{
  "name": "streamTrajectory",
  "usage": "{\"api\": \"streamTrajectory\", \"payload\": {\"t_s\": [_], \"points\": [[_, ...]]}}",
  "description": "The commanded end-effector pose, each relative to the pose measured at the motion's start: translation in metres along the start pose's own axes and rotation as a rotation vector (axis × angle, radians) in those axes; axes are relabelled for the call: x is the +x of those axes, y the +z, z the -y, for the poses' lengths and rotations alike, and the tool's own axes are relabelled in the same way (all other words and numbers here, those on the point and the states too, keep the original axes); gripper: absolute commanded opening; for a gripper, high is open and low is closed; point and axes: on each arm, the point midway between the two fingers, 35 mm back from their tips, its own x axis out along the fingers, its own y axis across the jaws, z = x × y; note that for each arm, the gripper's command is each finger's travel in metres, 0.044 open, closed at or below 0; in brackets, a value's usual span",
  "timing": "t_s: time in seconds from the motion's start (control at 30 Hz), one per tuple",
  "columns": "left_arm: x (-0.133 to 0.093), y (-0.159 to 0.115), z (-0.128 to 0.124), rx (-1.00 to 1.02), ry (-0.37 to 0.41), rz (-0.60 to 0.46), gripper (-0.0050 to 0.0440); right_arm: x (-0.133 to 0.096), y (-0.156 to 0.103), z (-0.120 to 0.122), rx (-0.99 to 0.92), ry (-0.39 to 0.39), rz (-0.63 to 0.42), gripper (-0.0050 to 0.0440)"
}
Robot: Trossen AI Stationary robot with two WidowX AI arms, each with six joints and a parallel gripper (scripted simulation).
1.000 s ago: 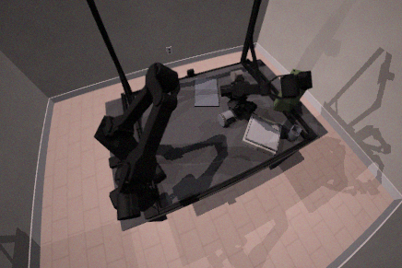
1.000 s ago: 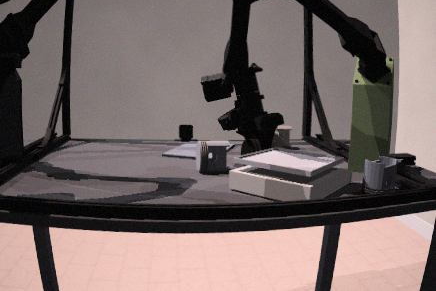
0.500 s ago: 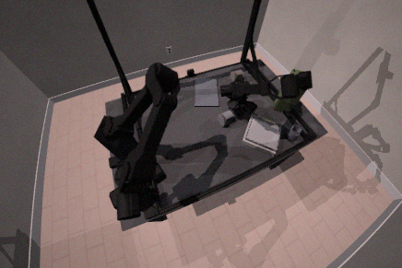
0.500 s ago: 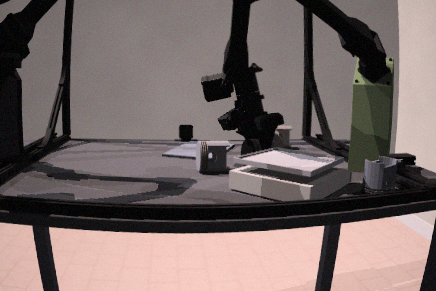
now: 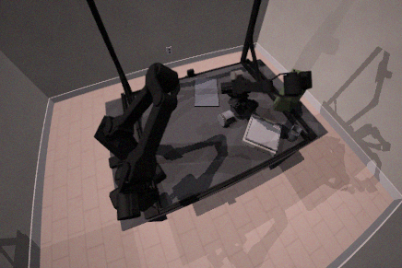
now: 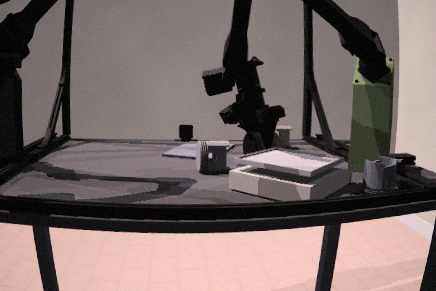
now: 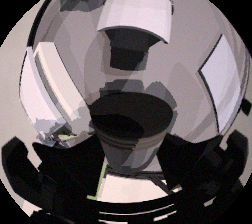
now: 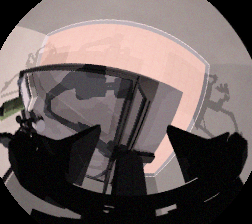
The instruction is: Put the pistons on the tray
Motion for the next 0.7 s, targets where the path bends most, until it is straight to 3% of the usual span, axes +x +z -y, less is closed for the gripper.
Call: {"api": "streamTrajectory", "payload": {"t_s": [0.0, 0.67], "points": [[-0.01, 0.0, 0.0, -0.001, -0.006, 0.008, 0.0158, 0.0, 0.0, -0.001, -0.001, 0.005, 0.0, 0.044], [-0.039, -0.007, -0.004, -0.001, -0.006, 0.008, 0.0158, 0.0, 0.0, -0.001, -0.001, 0.005, 0.0, 0.044]]}}
